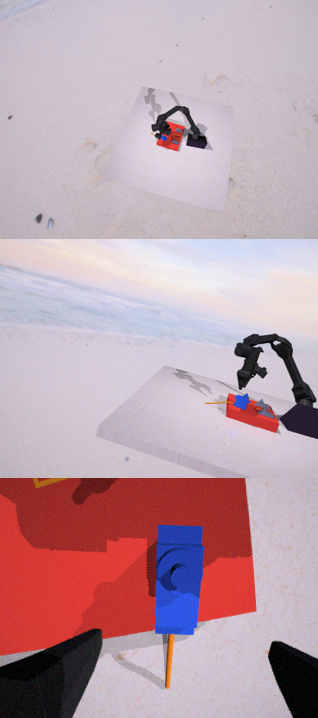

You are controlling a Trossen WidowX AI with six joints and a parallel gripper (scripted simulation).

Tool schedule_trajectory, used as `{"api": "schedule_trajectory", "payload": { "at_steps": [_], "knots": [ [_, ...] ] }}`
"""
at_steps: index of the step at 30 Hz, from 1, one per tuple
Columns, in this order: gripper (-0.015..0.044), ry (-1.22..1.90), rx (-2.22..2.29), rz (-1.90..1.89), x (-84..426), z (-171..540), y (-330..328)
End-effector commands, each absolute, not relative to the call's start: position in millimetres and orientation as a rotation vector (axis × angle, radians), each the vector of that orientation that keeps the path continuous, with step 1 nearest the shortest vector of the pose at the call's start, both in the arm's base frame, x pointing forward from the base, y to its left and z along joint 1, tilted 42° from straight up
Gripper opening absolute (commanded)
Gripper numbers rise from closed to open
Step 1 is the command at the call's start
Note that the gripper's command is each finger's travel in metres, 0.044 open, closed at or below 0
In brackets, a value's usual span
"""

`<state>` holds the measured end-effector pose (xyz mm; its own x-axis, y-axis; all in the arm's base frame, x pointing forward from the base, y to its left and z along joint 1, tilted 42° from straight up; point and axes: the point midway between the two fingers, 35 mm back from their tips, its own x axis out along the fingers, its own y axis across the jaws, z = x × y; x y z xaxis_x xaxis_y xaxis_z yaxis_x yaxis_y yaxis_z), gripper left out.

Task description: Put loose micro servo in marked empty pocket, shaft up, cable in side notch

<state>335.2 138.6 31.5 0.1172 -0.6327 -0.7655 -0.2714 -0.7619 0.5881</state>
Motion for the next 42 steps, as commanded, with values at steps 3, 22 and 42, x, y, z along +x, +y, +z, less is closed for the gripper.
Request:
{"api": "schedule_trajectory", "payload": {
  "at_steps": [3,22,42],
  "knots": [
    [0.0440,-0.887,2.051,-1.681,333,27,134],
    [0.0440,-0.888,2.051,-1.679,337,1,110],
    [0.0118,-0.888,2.051,-1.679,338,-6,104]
  ]
}}
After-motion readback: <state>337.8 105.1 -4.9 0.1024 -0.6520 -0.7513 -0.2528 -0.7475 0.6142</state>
